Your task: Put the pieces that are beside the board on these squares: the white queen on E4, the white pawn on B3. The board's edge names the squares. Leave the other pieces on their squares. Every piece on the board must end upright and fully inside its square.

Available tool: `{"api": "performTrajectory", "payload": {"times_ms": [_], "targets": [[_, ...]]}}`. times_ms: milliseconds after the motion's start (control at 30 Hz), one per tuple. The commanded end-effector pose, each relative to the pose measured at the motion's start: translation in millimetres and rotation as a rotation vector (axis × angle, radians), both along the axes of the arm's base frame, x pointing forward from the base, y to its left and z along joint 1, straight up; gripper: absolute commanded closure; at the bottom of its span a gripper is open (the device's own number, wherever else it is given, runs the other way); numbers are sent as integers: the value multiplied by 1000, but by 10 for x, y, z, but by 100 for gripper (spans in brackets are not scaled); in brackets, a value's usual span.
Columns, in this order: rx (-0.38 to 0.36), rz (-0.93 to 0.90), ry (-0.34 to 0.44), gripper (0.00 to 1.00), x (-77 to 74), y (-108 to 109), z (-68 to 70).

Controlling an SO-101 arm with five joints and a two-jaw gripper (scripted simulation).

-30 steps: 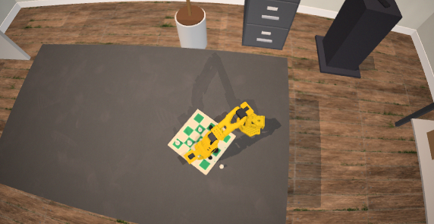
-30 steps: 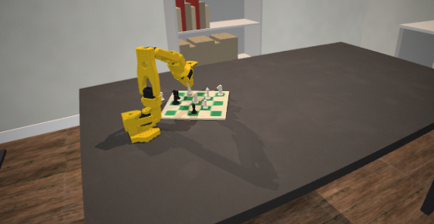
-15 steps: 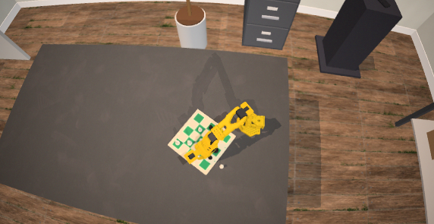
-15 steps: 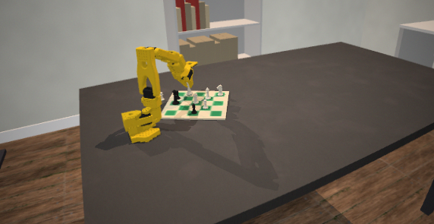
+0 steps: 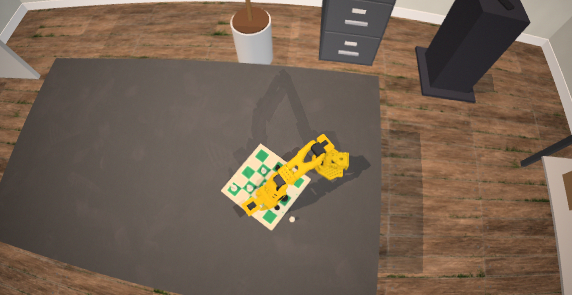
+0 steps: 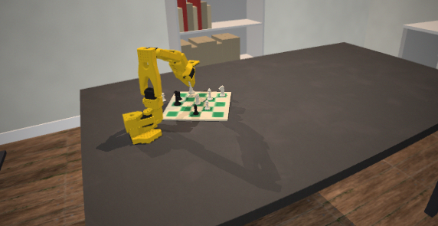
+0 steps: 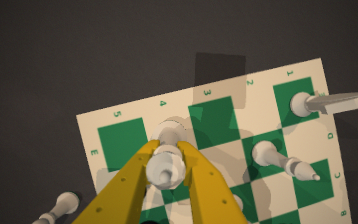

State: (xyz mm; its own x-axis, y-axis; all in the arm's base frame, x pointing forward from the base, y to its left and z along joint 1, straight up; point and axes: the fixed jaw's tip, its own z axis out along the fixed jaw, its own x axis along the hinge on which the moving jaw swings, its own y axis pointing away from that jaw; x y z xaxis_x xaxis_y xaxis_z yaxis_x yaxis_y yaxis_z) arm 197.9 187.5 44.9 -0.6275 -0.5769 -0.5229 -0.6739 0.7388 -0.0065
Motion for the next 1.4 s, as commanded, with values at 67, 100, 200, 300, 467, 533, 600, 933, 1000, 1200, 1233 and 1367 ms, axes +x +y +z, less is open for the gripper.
{"api": "performTrajectory", "payload": {"times_ms": [67, 100, 200, 300, 467, 533, 600, 933, 1000, 1200, 1233, 1367], "targets": [[2, -9, -1, 100, 23, -11, 17], [2, -9, -1, 100, 23, -11, 14], [2, -9, -1, 100, 23, -11, -1], [2, -9, -1, 100, 24, -10, -20], [2, -9, -1, 100, 24, -10, -50], [2, -9, -1, 100, 24, -10, -57], [2, -9, -1, 100, 24, -10, -57], [2, -9, -1, 100, 11, -21, -106], [2, -9, -1, 100, 3, -28, -135], [2, -9, -1, 100, -2, -32, -149], [2, -9, -1, 100, -2, -32, -149], [2, -9, -1, 100, -2, -32, -149]]}}
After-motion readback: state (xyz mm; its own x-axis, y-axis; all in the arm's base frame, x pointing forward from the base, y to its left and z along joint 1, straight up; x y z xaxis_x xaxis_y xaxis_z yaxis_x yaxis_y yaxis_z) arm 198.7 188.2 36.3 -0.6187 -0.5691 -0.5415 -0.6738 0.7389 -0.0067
